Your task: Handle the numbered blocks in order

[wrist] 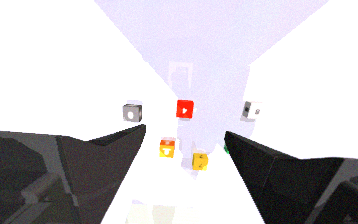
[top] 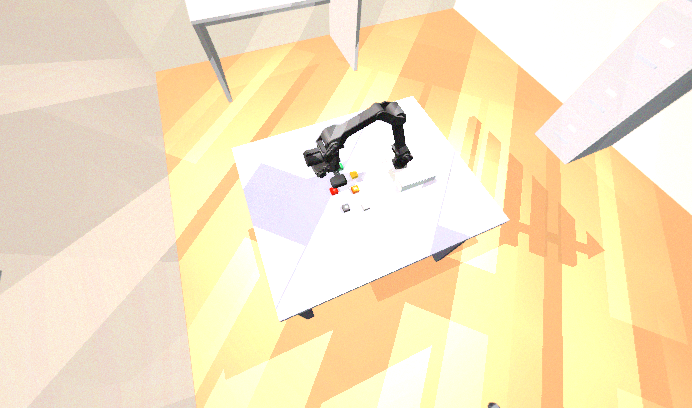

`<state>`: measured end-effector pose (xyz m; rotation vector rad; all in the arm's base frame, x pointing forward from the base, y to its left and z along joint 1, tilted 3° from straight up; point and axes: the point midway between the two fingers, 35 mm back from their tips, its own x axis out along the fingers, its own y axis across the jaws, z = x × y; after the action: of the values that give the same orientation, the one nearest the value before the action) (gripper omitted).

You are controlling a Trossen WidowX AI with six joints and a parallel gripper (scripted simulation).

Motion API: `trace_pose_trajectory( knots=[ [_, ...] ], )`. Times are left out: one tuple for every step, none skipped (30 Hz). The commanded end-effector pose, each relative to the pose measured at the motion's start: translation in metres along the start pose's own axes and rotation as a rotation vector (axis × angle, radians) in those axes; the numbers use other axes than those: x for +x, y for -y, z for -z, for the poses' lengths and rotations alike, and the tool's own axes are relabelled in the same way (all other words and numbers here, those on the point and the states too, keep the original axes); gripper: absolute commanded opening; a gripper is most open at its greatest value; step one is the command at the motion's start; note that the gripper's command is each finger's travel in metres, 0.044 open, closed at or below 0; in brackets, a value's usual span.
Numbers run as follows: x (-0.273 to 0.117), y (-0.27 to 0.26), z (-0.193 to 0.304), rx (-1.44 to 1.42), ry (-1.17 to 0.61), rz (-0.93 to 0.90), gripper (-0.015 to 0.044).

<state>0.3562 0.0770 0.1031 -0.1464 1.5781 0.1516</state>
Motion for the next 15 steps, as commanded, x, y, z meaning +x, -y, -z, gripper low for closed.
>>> trace_pose_trajectory(
  knots=[
    [0.000, 0.000, 0.000, -0.006, -0.003, 0.001, 0.0400],
    [0.000, 0.000, 0.000, -0.006, -0.003, 0.001, 0.0400],
    [0.000, 0.000, 0.000, -0.006, -0.003, 0.001, 0.0400],
    [0.000, 0.000, 0.000, -0.006, -0.003, 0.001, 0.0400],
    [0.000, 0.000, 0.000, -0.006, -0.003, 0.001, 0.0400],
    [0.000, 0.000, 0.000, -0.006, -0.003, 0.001, 0.0400],
    [0.000, 0.000, 0.000, -0.006, -0.003, 0.001, 0.0400],
    [0.000, 0.002, 0.000, -0.005, -0.002, 0.001, 0.0400],
    [0.000, 0.006, -0.001, -0.003, 0.001, 0.001, 0.0400],
    [0.000, 0.014, -0.004, 0.002, 0.006, 0.003, 0.0400],
    [0.001, 0.024, -0.007, 0.008, 0.012, 0.004, 0.0400],
    [0.001, 0.034, -0.009, 0.014, 0.018, 0.006, 0.0400],
    [0.001, 0.043, -0.011, 0.015, 0.019, 0.008, 0.0400],
    [0.000, 0.054, -0.012, 0.016, 0.020, 0.009, 0.0400],
    [0.000, 0.068, -0.014, 0.017, 0.021, 0.012, 0.0400]
  ],
)
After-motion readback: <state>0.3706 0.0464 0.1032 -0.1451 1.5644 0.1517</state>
